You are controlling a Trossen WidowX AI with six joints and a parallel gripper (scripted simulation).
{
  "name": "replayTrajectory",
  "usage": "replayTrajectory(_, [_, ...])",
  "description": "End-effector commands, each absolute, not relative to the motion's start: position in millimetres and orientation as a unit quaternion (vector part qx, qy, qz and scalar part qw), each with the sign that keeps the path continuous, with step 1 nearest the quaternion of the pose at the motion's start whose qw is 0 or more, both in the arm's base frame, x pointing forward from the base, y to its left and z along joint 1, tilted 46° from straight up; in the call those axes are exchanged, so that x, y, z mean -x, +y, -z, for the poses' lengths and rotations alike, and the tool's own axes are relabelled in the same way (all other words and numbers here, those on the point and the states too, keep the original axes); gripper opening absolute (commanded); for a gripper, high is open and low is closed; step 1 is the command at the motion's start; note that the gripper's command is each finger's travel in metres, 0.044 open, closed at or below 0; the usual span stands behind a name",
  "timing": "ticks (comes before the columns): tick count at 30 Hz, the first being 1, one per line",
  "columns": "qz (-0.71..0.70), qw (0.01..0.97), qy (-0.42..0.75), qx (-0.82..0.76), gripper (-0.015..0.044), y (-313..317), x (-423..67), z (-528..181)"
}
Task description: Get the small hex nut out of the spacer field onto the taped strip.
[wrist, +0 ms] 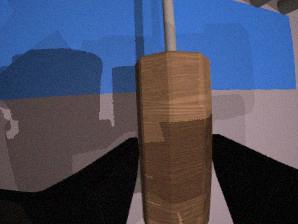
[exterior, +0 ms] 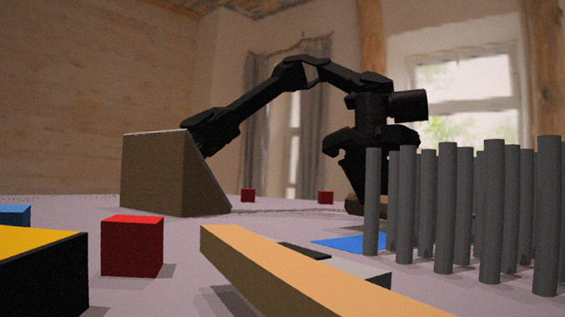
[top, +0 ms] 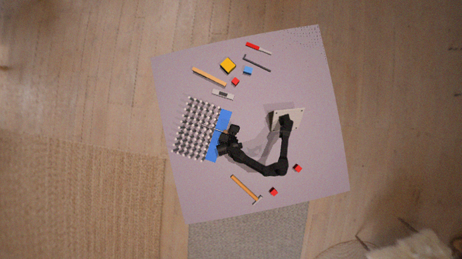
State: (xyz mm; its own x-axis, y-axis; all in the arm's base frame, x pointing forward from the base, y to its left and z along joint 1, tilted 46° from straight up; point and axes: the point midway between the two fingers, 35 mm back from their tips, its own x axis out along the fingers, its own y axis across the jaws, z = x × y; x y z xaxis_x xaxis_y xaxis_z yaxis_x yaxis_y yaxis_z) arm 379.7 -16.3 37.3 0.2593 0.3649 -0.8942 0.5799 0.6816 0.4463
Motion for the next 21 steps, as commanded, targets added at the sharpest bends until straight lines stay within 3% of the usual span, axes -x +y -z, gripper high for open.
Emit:
replayTrajectory(1, [0.077, 0.694, 0.6, -0.391, 0.0, -21, -385, -39])
replayTrajectory(21, [0.077, 0.694, 0.599, -0.391, 0.0, -27, -395, -35])
